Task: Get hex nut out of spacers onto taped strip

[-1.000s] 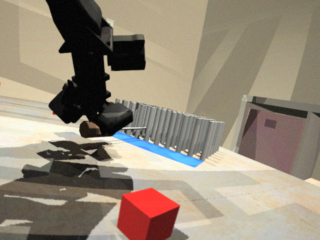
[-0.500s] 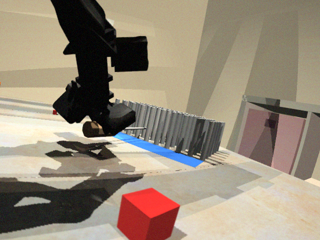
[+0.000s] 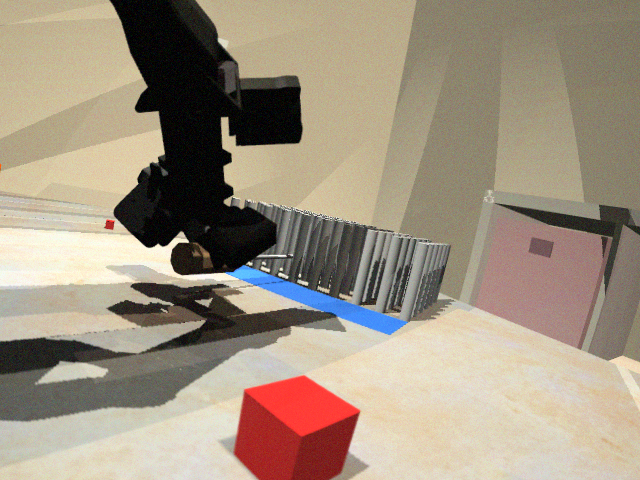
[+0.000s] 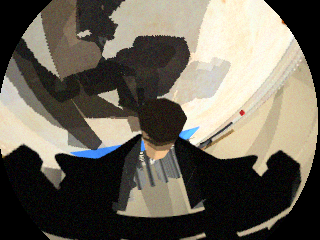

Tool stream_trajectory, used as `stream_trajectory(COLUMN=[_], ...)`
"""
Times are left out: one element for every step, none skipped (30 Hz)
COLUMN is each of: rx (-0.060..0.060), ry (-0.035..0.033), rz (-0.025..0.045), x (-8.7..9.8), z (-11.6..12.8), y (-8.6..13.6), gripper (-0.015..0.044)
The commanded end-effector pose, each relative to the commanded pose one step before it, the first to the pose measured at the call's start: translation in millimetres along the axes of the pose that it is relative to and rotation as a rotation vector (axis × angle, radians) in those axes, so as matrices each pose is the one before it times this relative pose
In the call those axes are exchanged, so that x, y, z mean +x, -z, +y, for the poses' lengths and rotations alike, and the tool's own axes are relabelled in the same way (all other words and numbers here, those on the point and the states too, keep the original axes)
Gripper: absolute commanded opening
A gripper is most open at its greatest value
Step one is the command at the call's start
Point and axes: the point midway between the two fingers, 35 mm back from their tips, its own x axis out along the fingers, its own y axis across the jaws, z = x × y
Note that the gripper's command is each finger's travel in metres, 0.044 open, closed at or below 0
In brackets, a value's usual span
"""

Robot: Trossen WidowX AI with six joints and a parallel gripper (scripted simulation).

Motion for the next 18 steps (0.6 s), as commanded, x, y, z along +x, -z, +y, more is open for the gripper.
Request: stream_trajectory(rx=[0.0048, 0.0, 0.0, 0.0, 0.0, 0.0, 0.0, 0.0, 0.0, 0.0, 0.0, 0.0, 0.0, 0.0, 0.0, 0.0, 0.0, 0.0], ry=[-0.0045, -0.00002, -0.00002, -0.00002, -0.00002, -0.00002, -0.00002, -0.00002, -0.00002, -0.00002, -0.00002, -0.00002, -0.00002, -0.00002, -0.00002, -0.00002, -0.00002, -0.00002], rz=[0.00828, 0.00005, 0.00005, 0.00005, 0.00005, 0.00005, 0.00005, 0.00005, 0.00005, 0.00005, 0.00005, 0.00005, 0.00005, 0.00005, 0.00005, 0.00005, 0.00005, 0.00005], x=[0.31, 0.34, 0.34, 0.34, 0.34, 0.34, 0.34, 0.34, 0.34, 0.34, 0.34, 0.34, 0.34, 0.34, 0.34, 0.34, 0.34, 0.34], z=[1.52, 0.0, 0.0, 0.0, 0.0, 0.0, 0.0, 0.0, 0.0, 0.0, 0.0, 0.0, 0.0, 0.0, 0.0, 0.0, 0.0, 0.0], y=[5.05, 0.51, 0.51, 0.51, 0.51, 0.51, 0.51, 0.51, 0.51, 0.51, 0.51, 0.51, 0.52, 0.52, 0.52, 0.52, 0.52, 0.52], gripper=[0.0, 0.0, 0.0, 0.0, 0.0, 0.0, 0.0, 0.0, 0.0, 0.0, 0.0, 0.0, 0.0, 0.0, 0.0, 0.0, 0.0, 0.0])
